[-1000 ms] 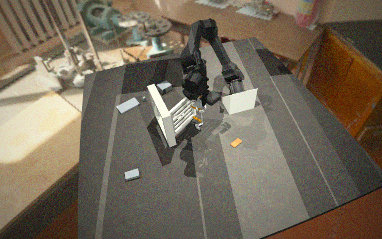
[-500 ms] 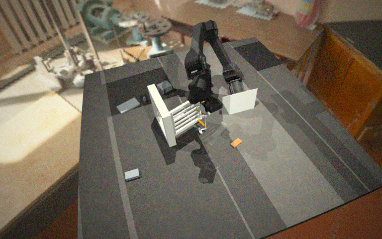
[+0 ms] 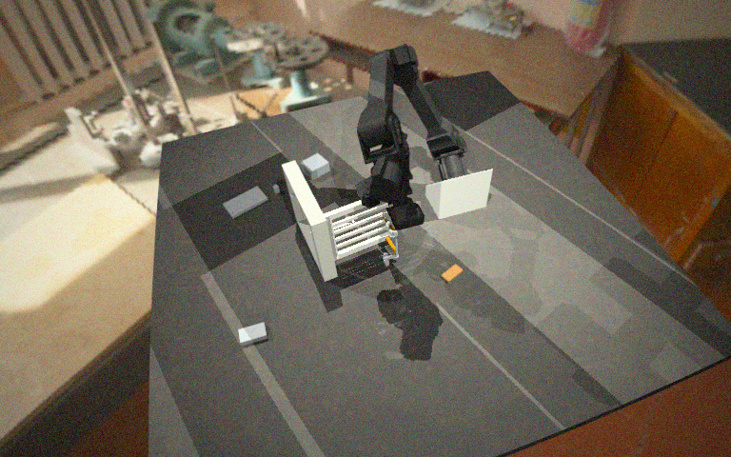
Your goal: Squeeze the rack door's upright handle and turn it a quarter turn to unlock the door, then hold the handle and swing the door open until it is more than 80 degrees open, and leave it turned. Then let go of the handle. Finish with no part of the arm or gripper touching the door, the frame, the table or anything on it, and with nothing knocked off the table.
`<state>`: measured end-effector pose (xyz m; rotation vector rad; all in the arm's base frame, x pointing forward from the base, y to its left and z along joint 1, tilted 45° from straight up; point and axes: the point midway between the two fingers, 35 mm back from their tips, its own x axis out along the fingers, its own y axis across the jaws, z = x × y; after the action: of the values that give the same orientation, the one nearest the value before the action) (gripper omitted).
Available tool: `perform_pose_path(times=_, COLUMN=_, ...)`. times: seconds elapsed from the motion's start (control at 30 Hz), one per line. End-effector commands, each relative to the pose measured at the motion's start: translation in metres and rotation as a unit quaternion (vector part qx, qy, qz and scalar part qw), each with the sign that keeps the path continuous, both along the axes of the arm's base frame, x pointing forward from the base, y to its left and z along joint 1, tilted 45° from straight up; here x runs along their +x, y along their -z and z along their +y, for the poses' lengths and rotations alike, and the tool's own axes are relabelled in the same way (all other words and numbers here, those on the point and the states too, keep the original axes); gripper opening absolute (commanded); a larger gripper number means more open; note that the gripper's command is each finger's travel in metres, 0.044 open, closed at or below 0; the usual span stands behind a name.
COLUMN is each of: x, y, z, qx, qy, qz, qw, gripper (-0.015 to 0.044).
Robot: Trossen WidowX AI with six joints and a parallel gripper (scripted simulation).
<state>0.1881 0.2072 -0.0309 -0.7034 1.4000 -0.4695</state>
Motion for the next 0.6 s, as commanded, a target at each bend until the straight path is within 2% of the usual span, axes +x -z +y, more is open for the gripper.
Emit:
perform_pose_path(times=0.0, x=0.0003, y=0.0021, z=0.0021, qx=0.003, qy=0.014, qz=-0.012, qw=1.000, gripper=0.0027)
perform_pose_path(times=0.4, x=0.0003, y=0.0021, z=0.0021, qx=0.003, qy=0.014, qz=-0.012, qw=1.000, gripper=0.0027)
perform_pose_path(times=0.57, x=0.0003, y=0.0021, z=0.0021, qx=0.003, qy=0.014, qz=-0.012, qw=1.000, gripper=0.0158)
